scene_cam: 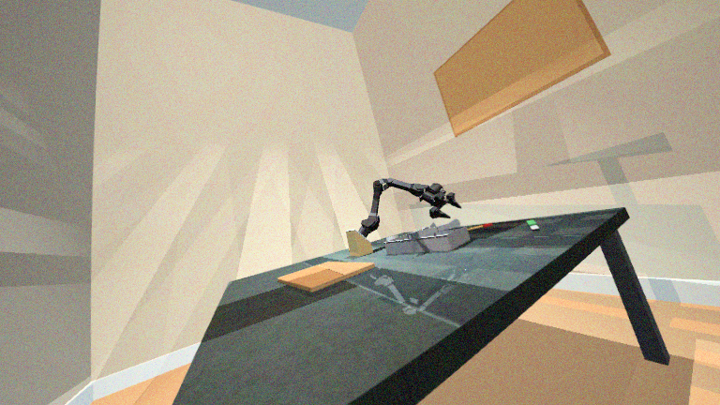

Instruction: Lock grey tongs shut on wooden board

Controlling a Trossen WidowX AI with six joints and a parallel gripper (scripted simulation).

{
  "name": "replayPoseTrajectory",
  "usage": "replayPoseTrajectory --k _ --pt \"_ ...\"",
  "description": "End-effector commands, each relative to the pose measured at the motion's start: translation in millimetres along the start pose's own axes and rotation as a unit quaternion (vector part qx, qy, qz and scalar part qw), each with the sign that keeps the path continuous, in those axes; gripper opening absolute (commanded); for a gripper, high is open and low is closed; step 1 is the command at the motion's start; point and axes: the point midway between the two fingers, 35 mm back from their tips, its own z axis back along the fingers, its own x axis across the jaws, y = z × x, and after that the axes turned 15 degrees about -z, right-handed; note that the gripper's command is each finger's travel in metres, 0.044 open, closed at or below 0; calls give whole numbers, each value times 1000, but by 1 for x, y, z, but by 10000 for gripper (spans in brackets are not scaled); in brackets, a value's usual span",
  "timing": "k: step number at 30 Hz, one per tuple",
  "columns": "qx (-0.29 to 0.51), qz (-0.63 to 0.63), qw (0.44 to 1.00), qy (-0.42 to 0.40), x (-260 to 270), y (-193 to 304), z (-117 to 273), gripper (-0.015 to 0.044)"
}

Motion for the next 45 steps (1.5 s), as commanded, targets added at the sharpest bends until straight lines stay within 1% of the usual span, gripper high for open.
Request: replayPoseTrajectory --k 1,6,9,10,13,16,20,23,25,45 --pt "-29 19 995 91 -22 -50 -32 440" --pt "-42 3 976 215 -61 -122 -57 440" --pt "-32 -33 961 273 -81 -162 -60 440" --pt "-44 -38 958 280 -85 -180 -58 440" --pt "-39 -80 944 319 -104 -204 -60 440" --pt "-16 -127 926 356 -122 -219 -58 440" --pt "35 -254 876 408 -154 -248 -48 440" --pt "77 -375 824 418 -171 -272 -37 440" --pt "94 -428 799 412 -176 -284 -31 440" --pt "96 -435 795 411 -178 -290 -34 440"
